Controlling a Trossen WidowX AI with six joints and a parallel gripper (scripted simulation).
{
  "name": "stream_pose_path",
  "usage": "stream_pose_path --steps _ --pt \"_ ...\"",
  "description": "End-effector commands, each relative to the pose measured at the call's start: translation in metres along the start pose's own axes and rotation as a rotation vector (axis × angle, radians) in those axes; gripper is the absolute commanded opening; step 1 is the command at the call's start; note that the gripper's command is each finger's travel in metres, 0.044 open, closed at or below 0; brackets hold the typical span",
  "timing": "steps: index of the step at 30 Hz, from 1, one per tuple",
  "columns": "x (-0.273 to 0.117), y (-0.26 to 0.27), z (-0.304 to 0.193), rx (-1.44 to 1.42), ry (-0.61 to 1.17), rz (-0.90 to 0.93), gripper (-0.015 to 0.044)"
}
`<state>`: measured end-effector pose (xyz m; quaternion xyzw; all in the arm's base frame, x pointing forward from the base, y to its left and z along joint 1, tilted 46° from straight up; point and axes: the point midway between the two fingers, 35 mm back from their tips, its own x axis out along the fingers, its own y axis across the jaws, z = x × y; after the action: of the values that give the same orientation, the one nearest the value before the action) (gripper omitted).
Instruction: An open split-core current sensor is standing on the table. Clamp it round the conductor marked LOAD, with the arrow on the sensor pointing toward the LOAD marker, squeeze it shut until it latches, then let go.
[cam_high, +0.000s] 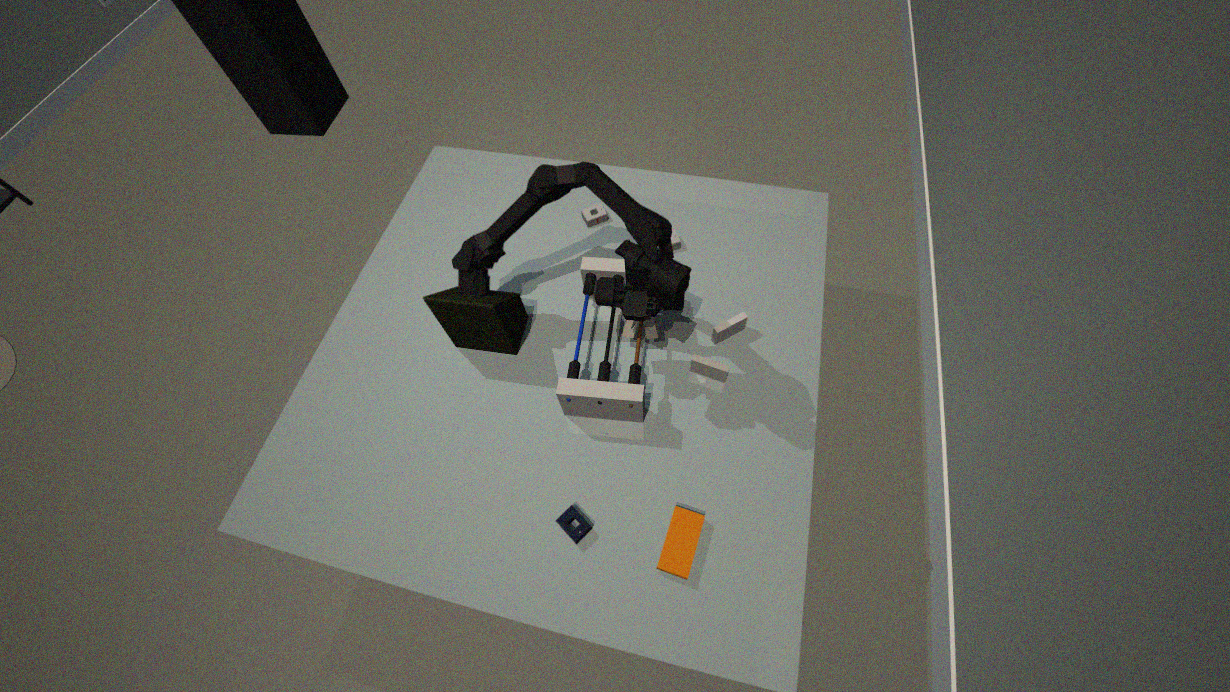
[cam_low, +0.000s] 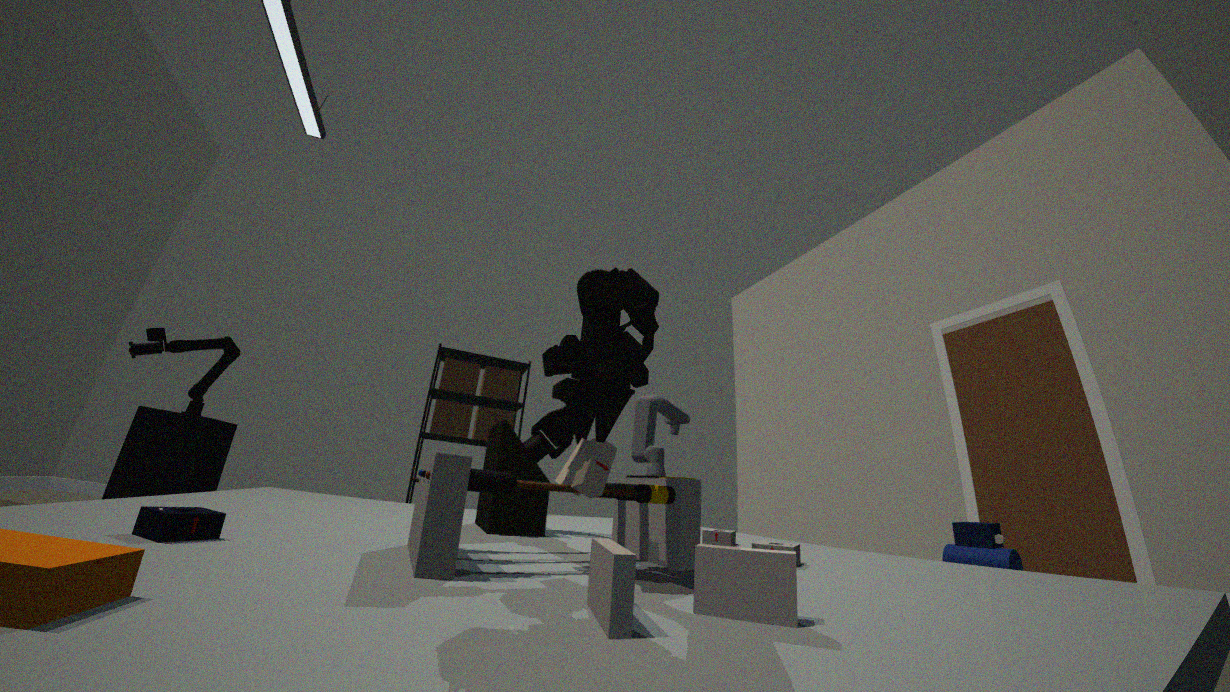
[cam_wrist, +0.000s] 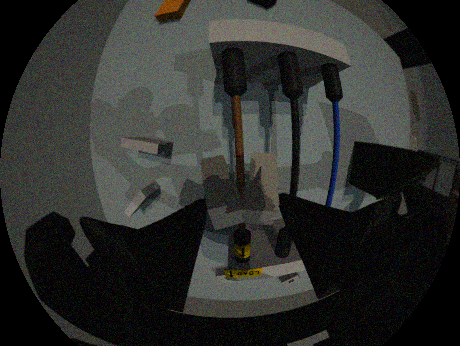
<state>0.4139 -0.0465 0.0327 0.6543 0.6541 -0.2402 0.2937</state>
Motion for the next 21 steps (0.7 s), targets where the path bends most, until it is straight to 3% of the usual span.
stream_pose_path --steps 1,21 --pt "0.008 -0.001 0.0 0.011 0.005 0.0 0.0" --pt "0.031 -0.001 0.0 0.002 0.001 0.0 0.0"
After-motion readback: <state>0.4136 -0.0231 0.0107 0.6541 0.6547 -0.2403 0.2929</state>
